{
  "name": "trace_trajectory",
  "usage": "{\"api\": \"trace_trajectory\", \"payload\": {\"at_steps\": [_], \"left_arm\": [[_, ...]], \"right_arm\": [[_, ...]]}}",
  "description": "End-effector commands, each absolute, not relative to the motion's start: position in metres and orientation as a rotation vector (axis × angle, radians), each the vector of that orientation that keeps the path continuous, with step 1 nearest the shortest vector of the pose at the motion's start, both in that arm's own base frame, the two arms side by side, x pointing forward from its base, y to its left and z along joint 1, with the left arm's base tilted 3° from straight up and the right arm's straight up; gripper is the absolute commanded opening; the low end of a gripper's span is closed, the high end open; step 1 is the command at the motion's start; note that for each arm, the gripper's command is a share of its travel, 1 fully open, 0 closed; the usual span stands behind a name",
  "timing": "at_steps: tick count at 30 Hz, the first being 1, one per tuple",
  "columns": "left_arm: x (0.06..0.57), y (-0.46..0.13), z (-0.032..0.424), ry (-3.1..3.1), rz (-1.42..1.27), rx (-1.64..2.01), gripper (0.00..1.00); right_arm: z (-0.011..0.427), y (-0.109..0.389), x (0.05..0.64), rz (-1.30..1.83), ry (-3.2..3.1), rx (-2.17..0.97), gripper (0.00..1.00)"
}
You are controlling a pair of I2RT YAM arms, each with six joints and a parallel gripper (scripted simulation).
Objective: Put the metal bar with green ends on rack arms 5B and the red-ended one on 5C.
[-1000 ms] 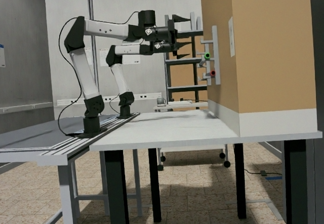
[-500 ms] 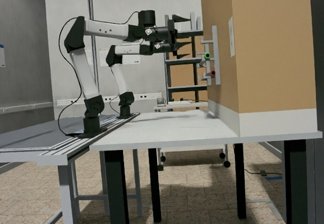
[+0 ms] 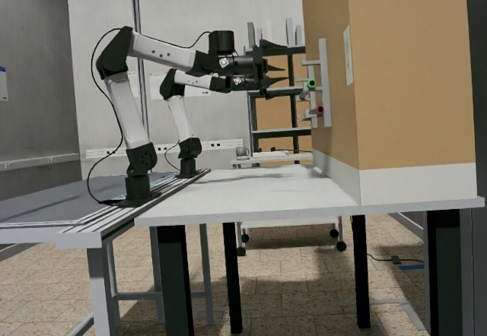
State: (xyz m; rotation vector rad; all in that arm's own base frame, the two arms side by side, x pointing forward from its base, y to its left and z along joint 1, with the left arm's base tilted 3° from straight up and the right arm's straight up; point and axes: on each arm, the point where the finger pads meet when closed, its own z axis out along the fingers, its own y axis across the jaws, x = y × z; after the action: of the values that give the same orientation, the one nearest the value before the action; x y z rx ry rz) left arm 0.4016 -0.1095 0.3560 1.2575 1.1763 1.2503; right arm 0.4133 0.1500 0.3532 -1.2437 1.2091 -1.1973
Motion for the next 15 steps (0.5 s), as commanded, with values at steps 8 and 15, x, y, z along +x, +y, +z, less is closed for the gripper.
{"api": "trace_trajectory", "payload": {"at_steps": [8, 15], "left_arm": [[0.403, -0.118, 0.336, 1.16, 1.249, 1.212, 0.86], [0.404, -0.123, 0.315, 1.16, 1.249, 1.212, 0.82]], "right_arm": [[0.324, 0.162, 0.415, -1.205, 1.202, -1.221, 0.86], [0.3, 0.17, 0.416, -1.205, 1.202, -1.221, 0.82]]}}
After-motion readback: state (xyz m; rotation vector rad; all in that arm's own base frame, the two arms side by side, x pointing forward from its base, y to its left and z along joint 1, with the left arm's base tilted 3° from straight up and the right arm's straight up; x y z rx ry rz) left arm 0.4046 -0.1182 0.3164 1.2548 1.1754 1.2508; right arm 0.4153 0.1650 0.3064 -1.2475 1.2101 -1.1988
